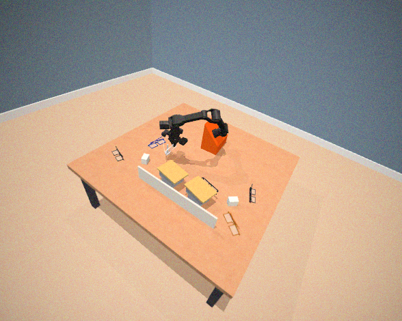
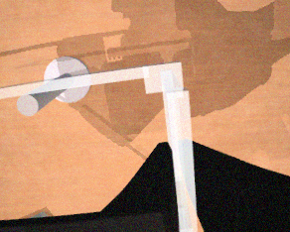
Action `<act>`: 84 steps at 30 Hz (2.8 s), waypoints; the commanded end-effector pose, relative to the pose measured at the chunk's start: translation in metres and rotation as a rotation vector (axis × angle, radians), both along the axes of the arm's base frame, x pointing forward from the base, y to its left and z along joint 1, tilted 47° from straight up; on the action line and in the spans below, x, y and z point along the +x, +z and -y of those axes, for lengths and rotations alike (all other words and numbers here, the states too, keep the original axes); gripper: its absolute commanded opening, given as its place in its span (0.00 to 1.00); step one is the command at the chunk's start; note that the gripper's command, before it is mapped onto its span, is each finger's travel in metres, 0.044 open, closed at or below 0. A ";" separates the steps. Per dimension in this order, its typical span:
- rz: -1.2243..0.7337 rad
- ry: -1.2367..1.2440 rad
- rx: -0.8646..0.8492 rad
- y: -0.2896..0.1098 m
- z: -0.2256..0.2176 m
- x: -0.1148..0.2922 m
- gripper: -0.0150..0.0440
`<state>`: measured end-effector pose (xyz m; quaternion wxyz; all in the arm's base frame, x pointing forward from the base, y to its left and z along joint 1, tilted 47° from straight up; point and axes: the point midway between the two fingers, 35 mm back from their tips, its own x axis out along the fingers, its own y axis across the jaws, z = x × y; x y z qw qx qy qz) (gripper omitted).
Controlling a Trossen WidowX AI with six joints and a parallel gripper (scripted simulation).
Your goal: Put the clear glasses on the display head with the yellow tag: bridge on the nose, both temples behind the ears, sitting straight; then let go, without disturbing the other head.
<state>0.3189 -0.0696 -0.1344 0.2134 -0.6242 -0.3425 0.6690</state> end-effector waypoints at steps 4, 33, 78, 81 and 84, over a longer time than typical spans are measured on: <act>0.149 0.144 0.023 0.000 0.003 0.002 0.25; 0.869 0.842 0.154 -0.004 0.006 0.007 0.25; 1.985 1.928 0.359 -0.010 0.011 0.014 0.25; 2.060 2.000 0.372 -0.010 0.011 0.015 0.25; 2.134 2.072 0.386 -0.011 0.012 0.015 0.25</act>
